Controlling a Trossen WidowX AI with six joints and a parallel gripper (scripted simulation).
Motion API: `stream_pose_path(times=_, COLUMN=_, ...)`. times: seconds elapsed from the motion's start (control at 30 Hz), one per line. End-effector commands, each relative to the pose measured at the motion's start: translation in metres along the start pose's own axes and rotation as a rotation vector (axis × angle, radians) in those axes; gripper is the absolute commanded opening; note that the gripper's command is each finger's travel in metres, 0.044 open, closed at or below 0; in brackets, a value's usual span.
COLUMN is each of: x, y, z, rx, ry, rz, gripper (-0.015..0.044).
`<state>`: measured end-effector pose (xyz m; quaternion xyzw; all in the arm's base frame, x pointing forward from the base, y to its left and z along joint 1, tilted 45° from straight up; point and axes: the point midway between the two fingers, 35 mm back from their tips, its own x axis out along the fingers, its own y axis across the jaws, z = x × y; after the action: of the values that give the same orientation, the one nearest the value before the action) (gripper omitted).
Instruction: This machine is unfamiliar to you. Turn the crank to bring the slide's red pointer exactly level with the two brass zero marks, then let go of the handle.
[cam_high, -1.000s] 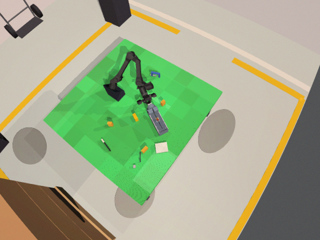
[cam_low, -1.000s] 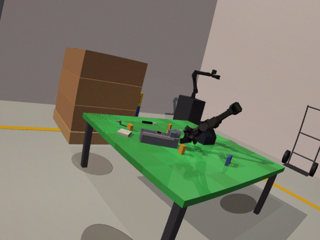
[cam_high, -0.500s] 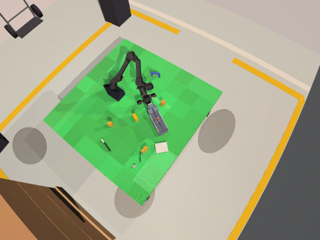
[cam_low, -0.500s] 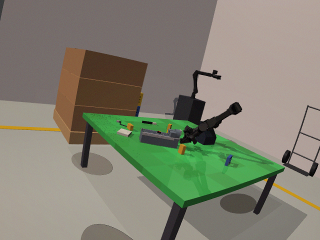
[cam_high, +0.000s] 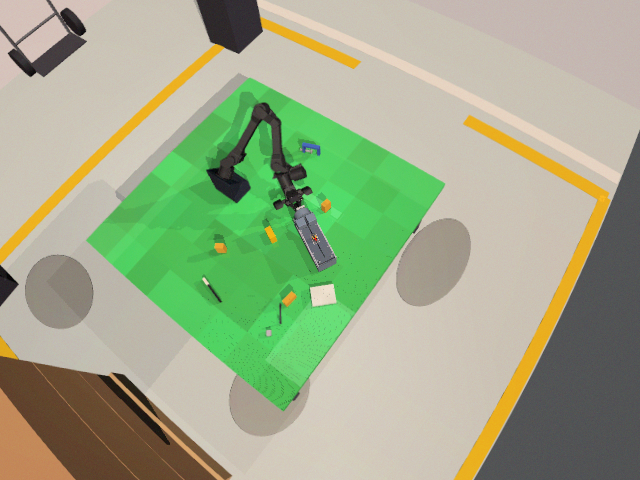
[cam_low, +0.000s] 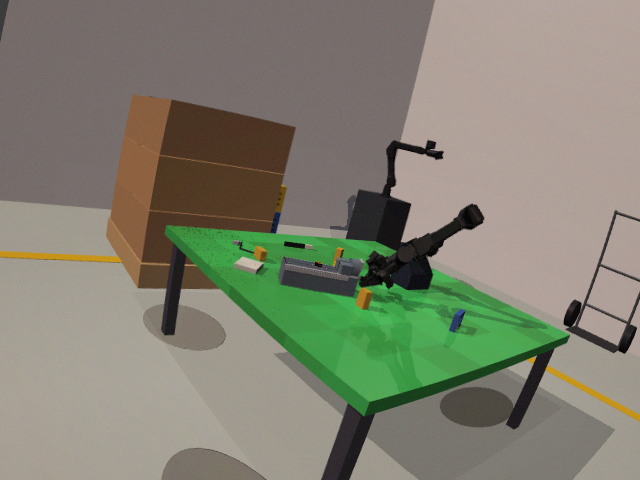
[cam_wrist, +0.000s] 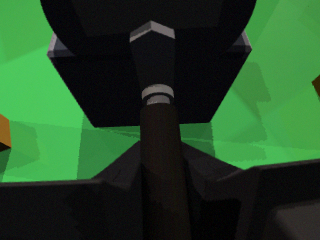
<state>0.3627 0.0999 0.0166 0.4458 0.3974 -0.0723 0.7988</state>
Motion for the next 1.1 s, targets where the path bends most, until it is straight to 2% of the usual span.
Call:
stream_pose_path(times=0.0, x=-0.001, y=-0.009, z=0.0, rx=0.005, ry=-0.003, rz=-0.024, gripper=0.0)
stream_pose_path(times=1.07, x=-0.016, y=-0.026, z=0.015, rx=0.004, ry=-0.004, rz=-0.025, gripper=0.0)
